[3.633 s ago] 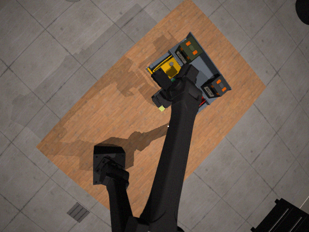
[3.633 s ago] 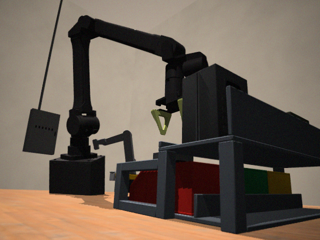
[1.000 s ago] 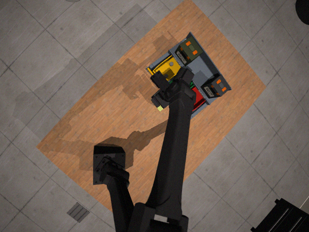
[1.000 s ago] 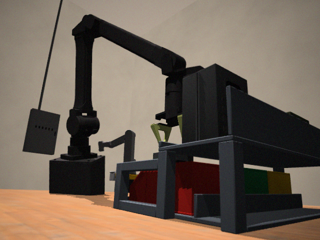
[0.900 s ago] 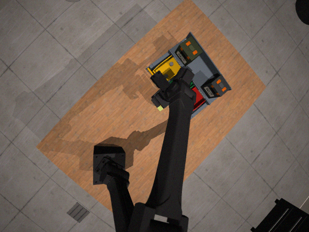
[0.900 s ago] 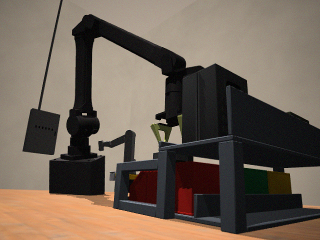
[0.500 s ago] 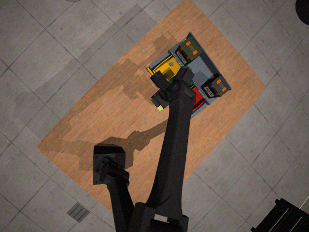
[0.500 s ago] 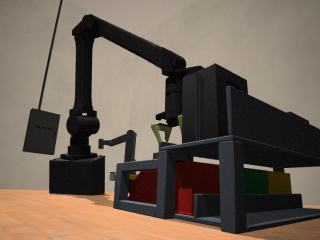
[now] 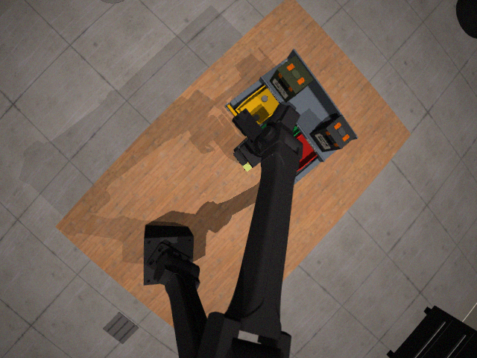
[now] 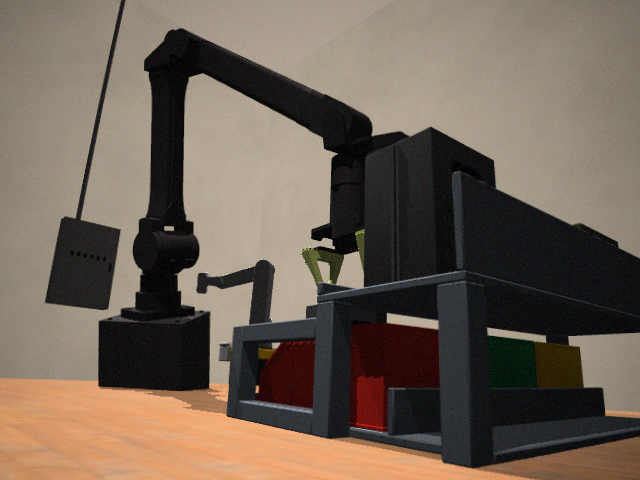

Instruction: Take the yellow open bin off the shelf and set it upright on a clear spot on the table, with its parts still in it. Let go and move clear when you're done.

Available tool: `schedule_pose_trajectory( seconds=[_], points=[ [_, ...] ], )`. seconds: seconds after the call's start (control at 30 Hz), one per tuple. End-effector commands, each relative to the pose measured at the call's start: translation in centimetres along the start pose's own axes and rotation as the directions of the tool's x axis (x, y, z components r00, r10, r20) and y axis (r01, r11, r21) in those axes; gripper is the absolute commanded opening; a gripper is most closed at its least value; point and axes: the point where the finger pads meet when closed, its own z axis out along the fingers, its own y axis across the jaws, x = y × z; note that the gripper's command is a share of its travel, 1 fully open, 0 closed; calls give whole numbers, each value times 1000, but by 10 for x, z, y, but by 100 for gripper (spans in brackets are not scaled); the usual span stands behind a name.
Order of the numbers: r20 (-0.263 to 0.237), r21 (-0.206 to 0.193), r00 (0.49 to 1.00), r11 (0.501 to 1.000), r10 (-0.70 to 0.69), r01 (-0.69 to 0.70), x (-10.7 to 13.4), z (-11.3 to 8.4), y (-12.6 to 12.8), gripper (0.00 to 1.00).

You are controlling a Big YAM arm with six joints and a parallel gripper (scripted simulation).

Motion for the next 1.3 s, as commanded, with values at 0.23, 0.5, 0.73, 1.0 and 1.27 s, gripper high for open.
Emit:
schedule_pose_trajectory(
  seconds=[0.23, 0.5, 0.73, 1.0, 1.27],
  points=[
    [3, 0, 1000, 1000, -5, 5, 3, 6, -1, 100],
    [4, 0, 1000, 1000, -5, 5, 3, 5, -1, 100],
    [7, 12, 1000, 1000, -2, 2, 3, 1, -1, 100],
    [8, 14, 1000, 1000, -2, 2, 4, 0, -1, 100],
    [8, 13, 1000, 1000, -2, 2, 4, 0, -1, 100]
  ],
)
